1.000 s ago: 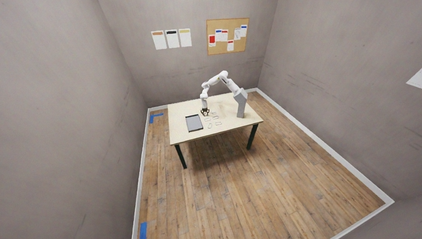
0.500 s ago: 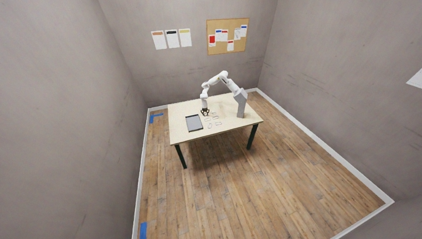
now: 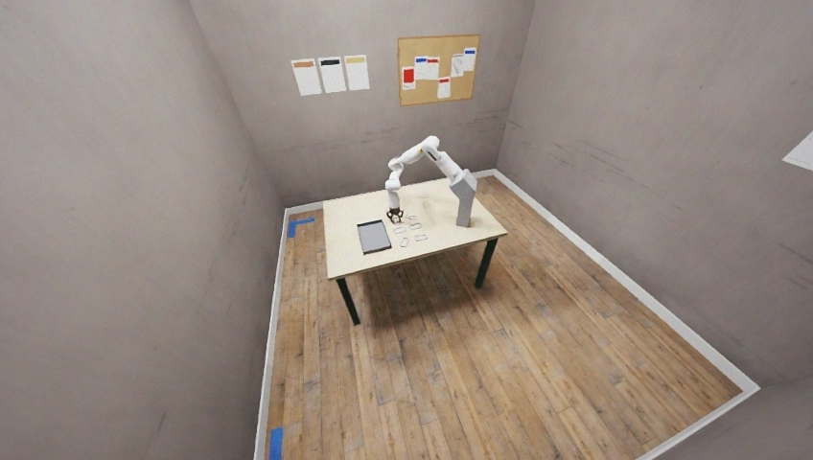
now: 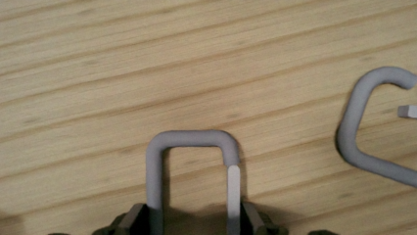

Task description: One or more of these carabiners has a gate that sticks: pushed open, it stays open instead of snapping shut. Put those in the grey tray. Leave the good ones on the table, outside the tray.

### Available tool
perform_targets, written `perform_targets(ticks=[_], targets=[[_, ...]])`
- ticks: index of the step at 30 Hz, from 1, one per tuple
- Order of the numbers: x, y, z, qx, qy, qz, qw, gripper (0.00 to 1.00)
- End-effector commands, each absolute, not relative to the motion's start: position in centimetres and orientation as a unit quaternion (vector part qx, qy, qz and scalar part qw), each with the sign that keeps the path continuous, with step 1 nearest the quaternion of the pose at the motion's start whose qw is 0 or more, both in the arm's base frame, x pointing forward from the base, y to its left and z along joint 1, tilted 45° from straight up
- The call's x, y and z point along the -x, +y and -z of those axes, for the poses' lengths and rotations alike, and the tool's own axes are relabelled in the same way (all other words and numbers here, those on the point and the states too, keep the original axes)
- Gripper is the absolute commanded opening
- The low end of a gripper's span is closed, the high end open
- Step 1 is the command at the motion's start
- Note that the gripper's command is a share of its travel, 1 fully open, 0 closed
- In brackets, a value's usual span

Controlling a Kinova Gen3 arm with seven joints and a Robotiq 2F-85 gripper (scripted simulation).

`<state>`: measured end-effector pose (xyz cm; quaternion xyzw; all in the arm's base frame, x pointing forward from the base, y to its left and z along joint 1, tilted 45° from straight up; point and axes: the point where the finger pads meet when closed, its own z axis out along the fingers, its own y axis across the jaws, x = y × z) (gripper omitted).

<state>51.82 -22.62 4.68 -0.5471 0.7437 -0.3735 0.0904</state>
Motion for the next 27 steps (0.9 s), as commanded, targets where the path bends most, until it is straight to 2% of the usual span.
perform_targets(ticks=[1, 27], targets=[[-51.86, -22.65, -4.73, 0.547, 0.744, 0.374, 0.091, 0.57], [-51.84, -22.61, -4.74, 0.547, 0.743, 0.374, 0.091, 0.55]])
